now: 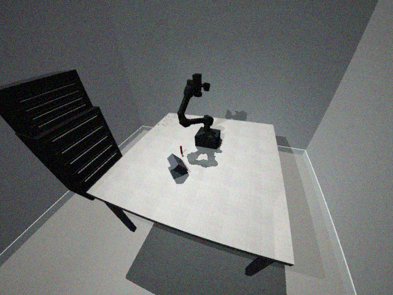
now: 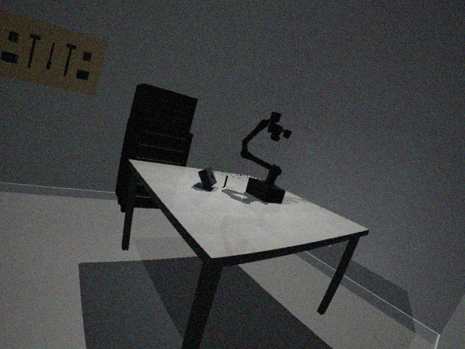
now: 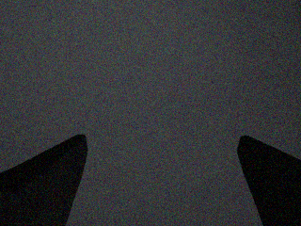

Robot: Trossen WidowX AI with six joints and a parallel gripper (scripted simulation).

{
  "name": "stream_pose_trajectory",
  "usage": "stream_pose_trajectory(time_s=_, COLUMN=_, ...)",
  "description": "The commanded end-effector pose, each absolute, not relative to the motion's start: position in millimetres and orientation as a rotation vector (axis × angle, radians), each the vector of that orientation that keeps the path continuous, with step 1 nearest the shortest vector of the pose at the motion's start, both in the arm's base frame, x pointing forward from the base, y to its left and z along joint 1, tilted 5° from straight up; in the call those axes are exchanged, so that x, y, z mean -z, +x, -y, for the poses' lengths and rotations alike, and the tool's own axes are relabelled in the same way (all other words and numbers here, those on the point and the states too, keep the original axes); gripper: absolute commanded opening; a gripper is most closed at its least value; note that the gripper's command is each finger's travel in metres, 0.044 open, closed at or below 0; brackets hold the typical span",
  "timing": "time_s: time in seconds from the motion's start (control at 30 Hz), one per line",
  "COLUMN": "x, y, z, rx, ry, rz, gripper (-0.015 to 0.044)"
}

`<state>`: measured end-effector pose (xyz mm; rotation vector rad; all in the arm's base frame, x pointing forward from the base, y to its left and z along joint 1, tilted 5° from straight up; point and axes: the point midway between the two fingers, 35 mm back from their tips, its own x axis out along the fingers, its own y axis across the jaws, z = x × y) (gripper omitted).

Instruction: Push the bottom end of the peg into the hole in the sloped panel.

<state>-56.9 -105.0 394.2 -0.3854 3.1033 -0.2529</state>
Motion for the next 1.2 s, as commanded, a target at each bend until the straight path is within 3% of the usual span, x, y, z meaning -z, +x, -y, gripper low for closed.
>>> stream_pose_trajectory(time_s=0.0, x=-394, y=-57, z=105, rx=0.255, ry=-0.383, rz=-3.103, gripper=0.0426)
stream_pose_trajectory(time_s=1.17, x=-392, y=-126, z=-16, rx=1.127, ry=0.522, rz=-2.857, gripper=0.0440)
